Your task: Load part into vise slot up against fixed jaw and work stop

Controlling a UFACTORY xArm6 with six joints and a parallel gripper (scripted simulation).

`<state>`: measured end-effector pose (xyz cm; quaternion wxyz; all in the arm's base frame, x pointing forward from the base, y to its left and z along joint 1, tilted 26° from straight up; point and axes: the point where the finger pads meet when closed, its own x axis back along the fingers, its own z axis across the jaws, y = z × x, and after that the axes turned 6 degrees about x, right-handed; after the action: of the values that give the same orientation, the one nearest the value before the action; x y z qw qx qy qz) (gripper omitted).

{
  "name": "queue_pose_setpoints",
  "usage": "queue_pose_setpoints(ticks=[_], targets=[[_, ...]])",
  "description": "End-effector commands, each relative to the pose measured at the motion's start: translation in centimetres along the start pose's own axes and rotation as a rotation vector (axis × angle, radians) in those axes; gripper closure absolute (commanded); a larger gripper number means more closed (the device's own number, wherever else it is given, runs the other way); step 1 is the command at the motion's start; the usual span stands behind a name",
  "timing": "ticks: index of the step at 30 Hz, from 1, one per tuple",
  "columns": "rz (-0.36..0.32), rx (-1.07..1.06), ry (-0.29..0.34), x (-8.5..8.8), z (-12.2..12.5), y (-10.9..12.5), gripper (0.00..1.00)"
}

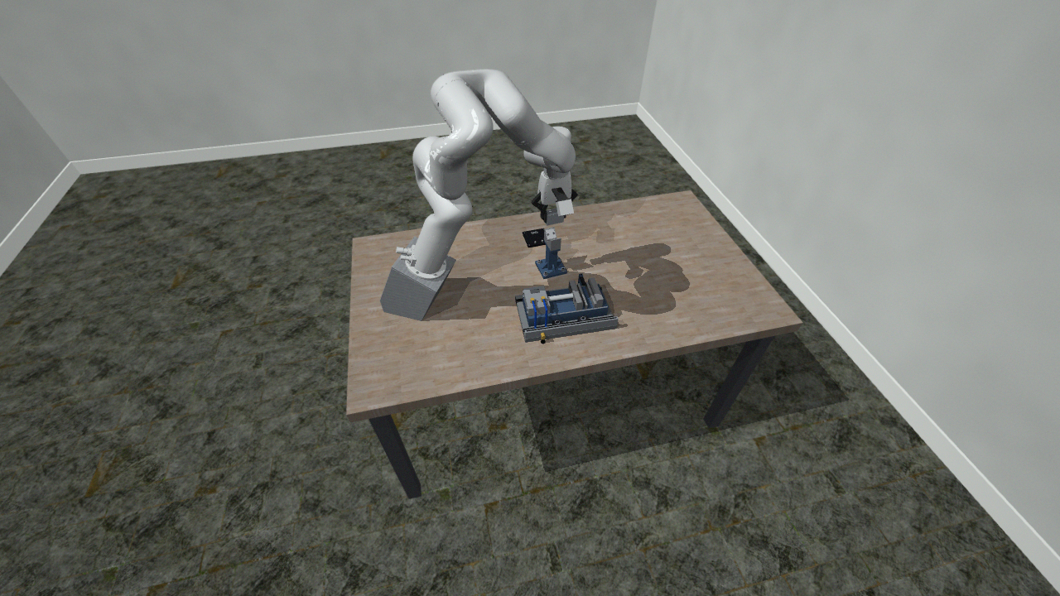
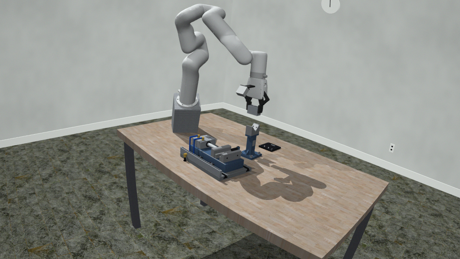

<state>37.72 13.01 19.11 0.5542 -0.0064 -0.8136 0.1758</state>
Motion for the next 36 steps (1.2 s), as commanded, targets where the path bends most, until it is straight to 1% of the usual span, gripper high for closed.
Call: queue_pose_setpoints(ticks=[1,17,24,32,34,36], targets=[[-0.002,-0.001,-0.004,0.12,-0.13,0.01,1.00],[-0.047,-0.001,-0.009,0.10,-0.10,0.01,1.00],[-0.092,-0.001,-0.013,0.09,-0.09,-0.04,1.00],[-0.158,0.000,-0.020,0.08,-0.08,-0.11,1.00],[-0.158,0.000,-0.020,0.08,-0.08,-0.11,1.00],[-0.177,0.000,-0.022,0.08,-0.07,-0.13,1.00]])
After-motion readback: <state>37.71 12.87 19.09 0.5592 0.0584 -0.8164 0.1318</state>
